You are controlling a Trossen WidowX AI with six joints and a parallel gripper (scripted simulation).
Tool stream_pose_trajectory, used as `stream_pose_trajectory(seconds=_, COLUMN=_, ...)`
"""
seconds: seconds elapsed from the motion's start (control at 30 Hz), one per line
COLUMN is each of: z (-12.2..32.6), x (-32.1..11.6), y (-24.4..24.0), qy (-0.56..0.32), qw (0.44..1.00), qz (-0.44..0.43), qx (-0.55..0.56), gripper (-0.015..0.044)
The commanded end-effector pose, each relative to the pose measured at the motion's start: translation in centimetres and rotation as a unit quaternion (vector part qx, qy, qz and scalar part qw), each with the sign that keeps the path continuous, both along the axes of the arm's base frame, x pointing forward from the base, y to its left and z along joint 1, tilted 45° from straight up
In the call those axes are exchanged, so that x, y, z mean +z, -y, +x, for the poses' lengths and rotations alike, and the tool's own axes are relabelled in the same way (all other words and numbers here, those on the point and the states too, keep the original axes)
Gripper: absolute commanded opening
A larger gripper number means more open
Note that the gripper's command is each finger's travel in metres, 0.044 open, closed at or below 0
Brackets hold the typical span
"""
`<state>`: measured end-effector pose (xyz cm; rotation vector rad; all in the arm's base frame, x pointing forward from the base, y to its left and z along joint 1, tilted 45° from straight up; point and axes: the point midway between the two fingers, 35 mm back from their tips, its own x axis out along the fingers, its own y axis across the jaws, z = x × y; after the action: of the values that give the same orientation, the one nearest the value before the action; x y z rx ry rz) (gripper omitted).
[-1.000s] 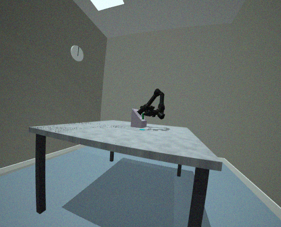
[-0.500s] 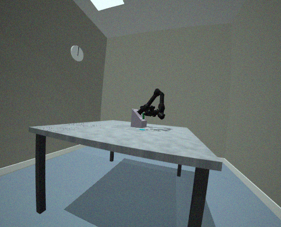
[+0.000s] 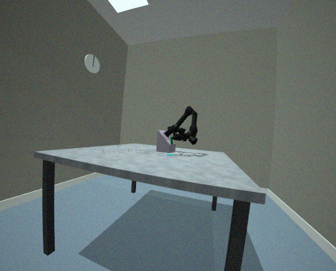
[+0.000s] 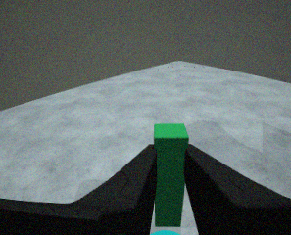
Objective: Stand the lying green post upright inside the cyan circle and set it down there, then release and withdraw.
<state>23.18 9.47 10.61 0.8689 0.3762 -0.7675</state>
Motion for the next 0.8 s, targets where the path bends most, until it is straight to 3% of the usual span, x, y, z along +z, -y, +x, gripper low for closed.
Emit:
stream_pose_trajectory(seconds=0.0, z=0.3, x=-0.8, y=-0.9, qy=0.001, qw=1.000, qz=-0.001, qx=-0.002, gripper=0.0023)
stream_pose_trajectory(seconds=0.77, z=1.1, x=-6.0, y=-5.2, qy=-0.004, qw=1.000, qz=0.013, qx=-0.005, gripper=0.0023)
